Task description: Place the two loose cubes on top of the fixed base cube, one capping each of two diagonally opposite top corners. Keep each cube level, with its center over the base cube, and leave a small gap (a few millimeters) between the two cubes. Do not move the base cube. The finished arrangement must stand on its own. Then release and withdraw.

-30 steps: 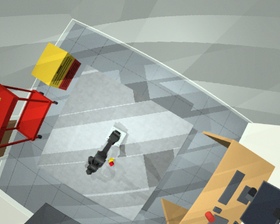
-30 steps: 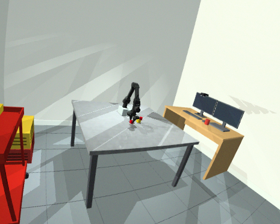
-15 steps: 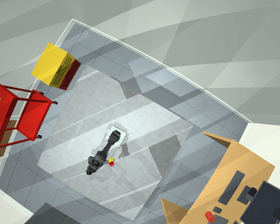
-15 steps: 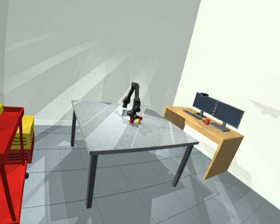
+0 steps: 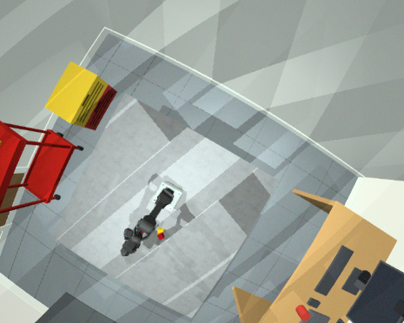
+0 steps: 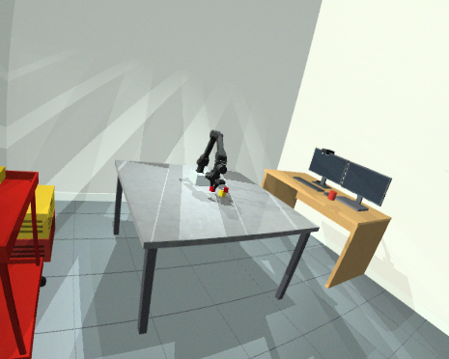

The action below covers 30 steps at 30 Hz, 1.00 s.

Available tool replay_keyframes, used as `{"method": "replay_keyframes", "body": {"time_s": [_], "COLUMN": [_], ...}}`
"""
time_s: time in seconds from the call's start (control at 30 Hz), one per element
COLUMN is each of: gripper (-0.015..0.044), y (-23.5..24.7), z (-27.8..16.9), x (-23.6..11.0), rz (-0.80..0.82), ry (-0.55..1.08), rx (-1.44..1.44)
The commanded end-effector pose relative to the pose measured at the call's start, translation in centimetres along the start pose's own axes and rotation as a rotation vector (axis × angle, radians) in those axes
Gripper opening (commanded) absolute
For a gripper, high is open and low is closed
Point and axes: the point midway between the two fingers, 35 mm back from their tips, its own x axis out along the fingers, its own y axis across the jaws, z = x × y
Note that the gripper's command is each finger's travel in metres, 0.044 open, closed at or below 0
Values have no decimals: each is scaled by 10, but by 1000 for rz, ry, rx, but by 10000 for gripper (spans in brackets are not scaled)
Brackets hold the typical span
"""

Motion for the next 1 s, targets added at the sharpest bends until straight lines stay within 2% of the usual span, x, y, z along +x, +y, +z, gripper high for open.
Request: {"method": "replay_keyframes", "body": {"time_s": [0.0, 0.4, 0.53, 0.97], "gripper": [105, 105, 105, 105], "y": [1, -3, -4, -6], "z": [1, 0, -1, -24], "x": [-17, -55, -57, -56], "rz": [8, 8, 8, 7], "ry": [-2, -3, -3, -3], "rx": [-2, -2, -9, -507]}}
